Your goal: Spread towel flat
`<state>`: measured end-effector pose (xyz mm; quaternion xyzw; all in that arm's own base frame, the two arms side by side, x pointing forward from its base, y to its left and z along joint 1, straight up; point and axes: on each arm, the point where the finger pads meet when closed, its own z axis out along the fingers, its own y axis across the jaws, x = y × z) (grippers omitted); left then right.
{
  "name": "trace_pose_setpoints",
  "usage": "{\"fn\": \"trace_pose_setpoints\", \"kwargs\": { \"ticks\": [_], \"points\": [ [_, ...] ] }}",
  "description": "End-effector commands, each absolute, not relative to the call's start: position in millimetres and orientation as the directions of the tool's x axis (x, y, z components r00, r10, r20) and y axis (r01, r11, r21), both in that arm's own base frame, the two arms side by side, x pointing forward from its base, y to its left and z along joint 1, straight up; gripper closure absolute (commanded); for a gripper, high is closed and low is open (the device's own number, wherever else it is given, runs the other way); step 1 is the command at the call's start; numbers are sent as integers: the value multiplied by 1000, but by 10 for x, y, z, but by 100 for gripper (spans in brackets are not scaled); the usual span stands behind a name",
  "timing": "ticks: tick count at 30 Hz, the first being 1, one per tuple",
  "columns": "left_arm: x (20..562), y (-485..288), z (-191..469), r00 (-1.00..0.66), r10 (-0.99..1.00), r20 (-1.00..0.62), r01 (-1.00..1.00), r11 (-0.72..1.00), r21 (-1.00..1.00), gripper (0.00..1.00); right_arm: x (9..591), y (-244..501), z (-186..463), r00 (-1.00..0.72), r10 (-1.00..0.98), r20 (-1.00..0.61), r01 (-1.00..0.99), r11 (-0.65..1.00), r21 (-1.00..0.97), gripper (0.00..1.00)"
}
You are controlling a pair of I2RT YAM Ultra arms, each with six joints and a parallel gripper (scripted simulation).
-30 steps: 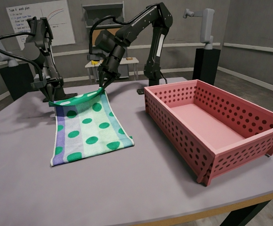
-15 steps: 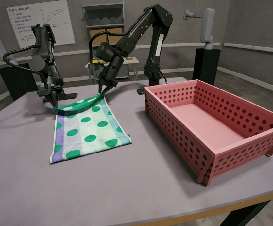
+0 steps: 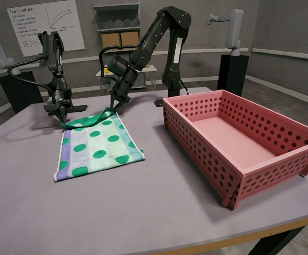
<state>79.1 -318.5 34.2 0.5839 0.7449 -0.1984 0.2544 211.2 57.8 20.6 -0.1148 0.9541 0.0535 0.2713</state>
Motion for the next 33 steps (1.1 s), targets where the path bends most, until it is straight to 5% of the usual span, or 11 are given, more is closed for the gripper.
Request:
{"fn": "trace_pose_setpoints", "kwargs": {
  "ticks": [1,15,16,18,19,23,24,26,27,33],
  "points": [
    [674,-3009,97,-190,821,-539,975,224,-4,100,2191,451,260,-830,-185,-526,-210,978,-11,100],
    [546,-3042,66,-156,828,-539,983,182,-6,100,2087,415,273,-863,-185,-469,-204,979,-11,100],
    [553,-3081,202,-153,808,-569,983,182,-6,88,2097,417,329,-857,-184,-481,-204,979,-11,88],
    [554,-3081,202,-153,808,-569,983,182,-6,88,2097,417,329,-858,-183,-481,-203,979,-11,88],
    [579,-3225,422,-149,783,-604,983,182,-6,67,2093,416,398,-858,-183,-481,-203,979,-11,67],
    [579,-3226,421,-148,783,-604,983,182,-6,67,2091,425,398,-857,-187,-481,-208,978,-11,67],
    [578,-3222,492,-149,783,-604,983,182,-6,46,2088,425,468,-857,-187,-481,-207,978,-10,46],
    [578,-3222,491,-148,783,-604,983,182,-6,46,2088,425,468,-857,-186,-481,-207,978,-10,46],
    [578,-3221,523,-148,783,-604,983,182,-6,36,2085,428,499,-857,-186,-481,-208,978,-8,36],
    [575,-3202,900,-148,783,-604,983,182,-6,36,2067,428,871,-857,-186,-481,-209,978,-7,36]
  ]
}}
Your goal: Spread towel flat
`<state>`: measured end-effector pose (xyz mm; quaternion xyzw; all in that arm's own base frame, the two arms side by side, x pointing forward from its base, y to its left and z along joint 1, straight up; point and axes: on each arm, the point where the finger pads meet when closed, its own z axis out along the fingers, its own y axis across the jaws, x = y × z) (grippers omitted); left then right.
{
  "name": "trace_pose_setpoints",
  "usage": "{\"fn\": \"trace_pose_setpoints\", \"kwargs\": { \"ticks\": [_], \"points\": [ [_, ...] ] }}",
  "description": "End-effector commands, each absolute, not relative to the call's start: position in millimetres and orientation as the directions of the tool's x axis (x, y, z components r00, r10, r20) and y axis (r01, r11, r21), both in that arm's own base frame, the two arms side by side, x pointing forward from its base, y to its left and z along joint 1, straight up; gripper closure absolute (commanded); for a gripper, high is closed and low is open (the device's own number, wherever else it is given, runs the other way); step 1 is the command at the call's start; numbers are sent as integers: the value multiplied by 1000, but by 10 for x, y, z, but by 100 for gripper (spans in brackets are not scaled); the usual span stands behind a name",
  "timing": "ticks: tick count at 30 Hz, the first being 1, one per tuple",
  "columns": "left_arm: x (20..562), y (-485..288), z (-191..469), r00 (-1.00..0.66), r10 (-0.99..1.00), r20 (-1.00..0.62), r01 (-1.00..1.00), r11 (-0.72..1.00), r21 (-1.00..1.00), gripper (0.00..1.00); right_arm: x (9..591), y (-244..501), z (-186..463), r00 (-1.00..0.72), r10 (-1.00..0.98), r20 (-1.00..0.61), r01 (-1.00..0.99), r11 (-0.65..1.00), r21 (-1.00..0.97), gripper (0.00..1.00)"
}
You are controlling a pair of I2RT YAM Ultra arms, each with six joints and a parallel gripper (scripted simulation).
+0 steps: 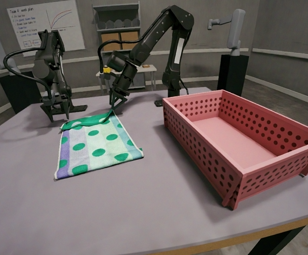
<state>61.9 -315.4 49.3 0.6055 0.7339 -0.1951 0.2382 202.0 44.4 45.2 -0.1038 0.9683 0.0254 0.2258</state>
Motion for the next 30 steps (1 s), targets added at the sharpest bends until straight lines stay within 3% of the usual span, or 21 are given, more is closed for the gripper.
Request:
{"fn": "trace_pose_setpoints", "kwargs": {
  "ticks": [1,10,11,13,14,30],
  "points": [
    [575,-3202,900,-148,783,-604,983,182,-6,36,2067,428,871,-857,-186,-481,-209,978,-7,36],
    [691,-3162,969,-180,794,-580,976,218,-5,36,2058,454,939,-849,-194,-491,-220,975,-5,36],
    [831,-3124,1131,-211,769,-604,965,261,-5,36,2206,515,978,-801,-189,-569,-227,974,-4,36],
    [842,-3121,1130,-211,769,-604,964,265,0,36,2205,522,978,-791,-191,-581,-233,972,-2,36],
    [1026,-3063,1229,-257,754,-604,947,321,-2,36,2471,603,1167,-780,-193,-595,-238,971,-2,36],
    [1614,-2888,1423,-401,713,-575,872,489,-1,36,3054,791,1464,-778,-200,-596,-248,969,-1,36]
  ]
}}
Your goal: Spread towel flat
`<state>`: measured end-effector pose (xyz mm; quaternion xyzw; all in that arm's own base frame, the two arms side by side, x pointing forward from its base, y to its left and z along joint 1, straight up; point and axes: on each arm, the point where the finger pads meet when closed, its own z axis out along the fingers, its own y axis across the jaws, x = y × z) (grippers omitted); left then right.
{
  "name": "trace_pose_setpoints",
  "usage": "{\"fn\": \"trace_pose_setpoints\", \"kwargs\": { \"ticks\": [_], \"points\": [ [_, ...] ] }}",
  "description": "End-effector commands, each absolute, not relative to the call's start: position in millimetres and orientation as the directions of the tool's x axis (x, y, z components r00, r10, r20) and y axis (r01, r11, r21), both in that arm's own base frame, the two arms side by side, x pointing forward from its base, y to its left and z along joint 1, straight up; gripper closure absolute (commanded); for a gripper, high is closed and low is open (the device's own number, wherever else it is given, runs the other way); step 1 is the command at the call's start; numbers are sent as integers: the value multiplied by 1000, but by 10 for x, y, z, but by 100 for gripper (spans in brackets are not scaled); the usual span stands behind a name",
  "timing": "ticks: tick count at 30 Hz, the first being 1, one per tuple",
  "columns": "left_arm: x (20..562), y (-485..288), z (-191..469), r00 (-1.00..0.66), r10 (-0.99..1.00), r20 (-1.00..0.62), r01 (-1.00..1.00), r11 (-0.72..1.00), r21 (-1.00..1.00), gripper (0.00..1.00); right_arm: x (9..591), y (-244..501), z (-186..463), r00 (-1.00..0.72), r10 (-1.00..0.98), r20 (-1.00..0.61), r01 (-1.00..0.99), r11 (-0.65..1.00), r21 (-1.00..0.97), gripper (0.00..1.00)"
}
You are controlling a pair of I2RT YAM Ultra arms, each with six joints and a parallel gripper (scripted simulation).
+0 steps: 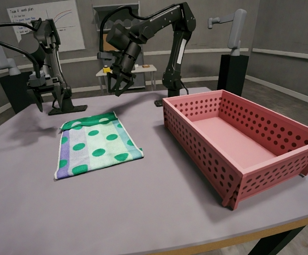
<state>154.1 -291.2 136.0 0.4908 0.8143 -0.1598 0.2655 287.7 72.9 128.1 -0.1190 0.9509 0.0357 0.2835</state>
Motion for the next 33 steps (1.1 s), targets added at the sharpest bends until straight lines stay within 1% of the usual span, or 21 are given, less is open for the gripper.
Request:
{"fn": "trace_pose_setpoints", "kwargs": {
  "ticks": [1,3,33],
  "points": [
    [1613,-2887,1446,-399,710,-581,872,489,-1,36,3055,786,1464,-778,-199,-596,-247,969,-1,36],
    [1610,-2886,1466,-396,707,-586,873,488,-1,36,3045,782,1571,-757,-193,-625,-246,969,-1,36],
    [1572,-2882,1414,-389,713,-583,878,479,0,36,3044,780,1571,-757,-193,-625,-246,969,-1,36]
  ]
}}
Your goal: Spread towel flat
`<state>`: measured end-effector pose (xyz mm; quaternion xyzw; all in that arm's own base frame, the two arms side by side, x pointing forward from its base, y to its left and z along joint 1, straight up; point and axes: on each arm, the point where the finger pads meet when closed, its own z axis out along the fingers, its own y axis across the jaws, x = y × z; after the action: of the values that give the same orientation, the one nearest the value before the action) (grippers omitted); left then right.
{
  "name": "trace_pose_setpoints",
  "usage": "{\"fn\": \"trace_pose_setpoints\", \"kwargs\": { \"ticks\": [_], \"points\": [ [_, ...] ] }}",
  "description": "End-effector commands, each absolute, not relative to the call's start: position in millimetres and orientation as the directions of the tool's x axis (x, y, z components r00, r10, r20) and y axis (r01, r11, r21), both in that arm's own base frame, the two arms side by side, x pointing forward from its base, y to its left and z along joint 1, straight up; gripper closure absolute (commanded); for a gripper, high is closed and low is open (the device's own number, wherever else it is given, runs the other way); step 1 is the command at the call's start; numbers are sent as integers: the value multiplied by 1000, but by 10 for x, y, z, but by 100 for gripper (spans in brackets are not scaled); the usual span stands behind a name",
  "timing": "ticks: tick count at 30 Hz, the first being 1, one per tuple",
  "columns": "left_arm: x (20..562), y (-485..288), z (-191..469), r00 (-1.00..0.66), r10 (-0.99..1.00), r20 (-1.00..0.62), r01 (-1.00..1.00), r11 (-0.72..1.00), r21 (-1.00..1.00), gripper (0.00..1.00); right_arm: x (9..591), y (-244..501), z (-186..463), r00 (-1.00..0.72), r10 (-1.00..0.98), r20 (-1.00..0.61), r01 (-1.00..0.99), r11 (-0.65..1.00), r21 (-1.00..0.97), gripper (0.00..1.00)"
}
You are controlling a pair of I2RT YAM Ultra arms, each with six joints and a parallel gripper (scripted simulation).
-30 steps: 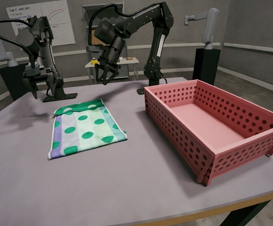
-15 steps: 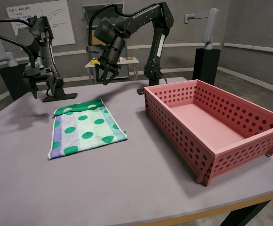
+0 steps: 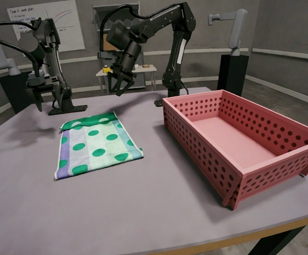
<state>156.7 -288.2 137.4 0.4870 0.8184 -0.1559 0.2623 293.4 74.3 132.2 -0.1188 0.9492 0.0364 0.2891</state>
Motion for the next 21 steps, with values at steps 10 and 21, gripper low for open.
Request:
{"fn": "trace_pose_setpoints", "kwargs": {
  "ticks": [10,21],
  "points": [
    [1572,-2882,1414,-389,713,-583,878,479,0,36,3044,781,1571,-757,-193,-625,-246,969,-1,36],
    [1518,-2953,1354,-374,746,-551,893,450,5,66,2948,771,1366,-811,-203,-548,-248,969,7,66]
  ]
}}
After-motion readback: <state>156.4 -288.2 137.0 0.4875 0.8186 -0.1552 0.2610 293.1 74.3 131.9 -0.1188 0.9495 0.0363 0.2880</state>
